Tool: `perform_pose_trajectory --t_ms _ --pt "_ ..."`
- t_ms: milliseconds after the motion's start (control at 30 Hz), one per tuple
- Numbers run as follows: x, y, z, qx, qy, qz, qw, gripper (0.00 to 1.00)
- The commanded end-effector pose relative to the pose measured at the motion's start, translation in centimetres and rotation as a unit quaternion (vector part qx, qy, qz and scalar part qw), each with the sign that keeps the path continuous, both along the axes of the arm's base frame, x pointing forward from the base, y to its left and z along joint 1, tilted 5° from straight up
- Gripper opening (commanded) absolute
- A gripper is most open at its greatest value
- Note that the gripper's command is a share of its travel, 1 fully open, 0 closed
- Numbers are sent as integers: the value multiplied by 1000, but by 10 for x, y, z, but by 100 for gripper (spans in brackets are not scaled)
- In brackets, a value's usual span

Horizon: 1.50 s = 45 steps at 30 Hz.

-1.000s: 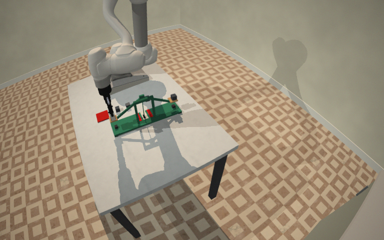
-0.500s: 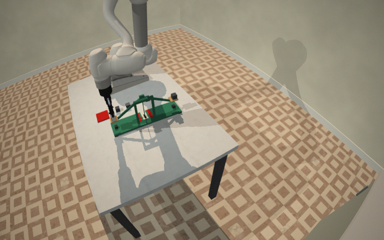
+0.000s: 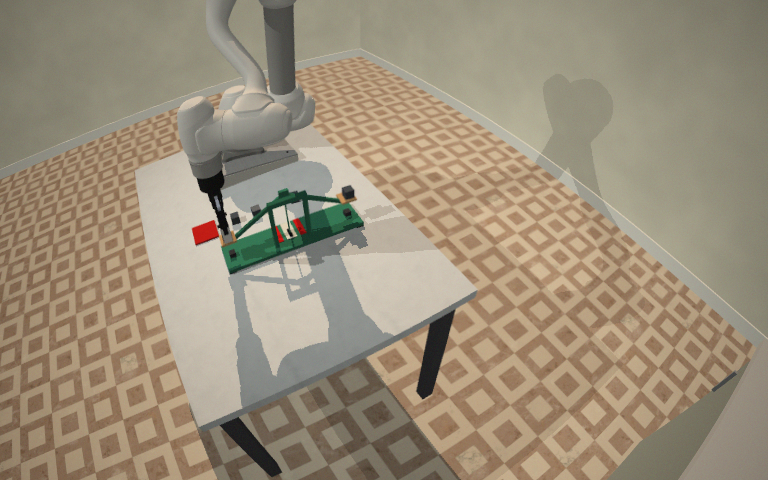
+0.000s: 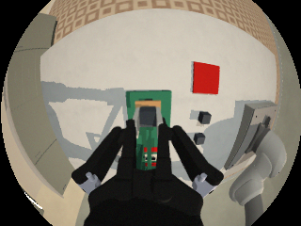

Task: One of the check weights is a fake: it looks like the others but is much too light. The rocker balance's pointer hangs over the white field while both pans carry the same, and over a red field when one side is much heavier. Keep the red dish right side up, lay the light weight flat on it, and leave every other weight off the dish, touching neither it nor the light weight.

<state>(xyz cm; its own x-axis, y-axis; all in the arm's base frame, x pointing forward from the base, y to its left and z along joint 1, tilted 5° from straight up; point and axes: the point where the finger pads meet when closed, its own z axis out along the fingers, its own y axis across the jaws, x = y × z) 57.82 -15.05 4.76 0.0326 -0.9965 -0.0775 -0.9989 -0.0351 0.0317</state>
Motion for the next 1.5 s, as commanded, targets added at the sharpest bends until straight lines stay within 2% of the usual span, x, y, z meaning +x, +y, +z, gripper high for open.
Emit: perform_pose_trajectory --t_ms 0,367,867,1300,1467 --pt "0 0 0 0 0 0 1000 24" --pt "0 0 0 0 0 0 1000 24" --pt "0 0 0 0 0 0 1000 35" --pt "0 0 1 0 0 0 1000 35" --pt "0 -1 11 0 0 0 1000 35"
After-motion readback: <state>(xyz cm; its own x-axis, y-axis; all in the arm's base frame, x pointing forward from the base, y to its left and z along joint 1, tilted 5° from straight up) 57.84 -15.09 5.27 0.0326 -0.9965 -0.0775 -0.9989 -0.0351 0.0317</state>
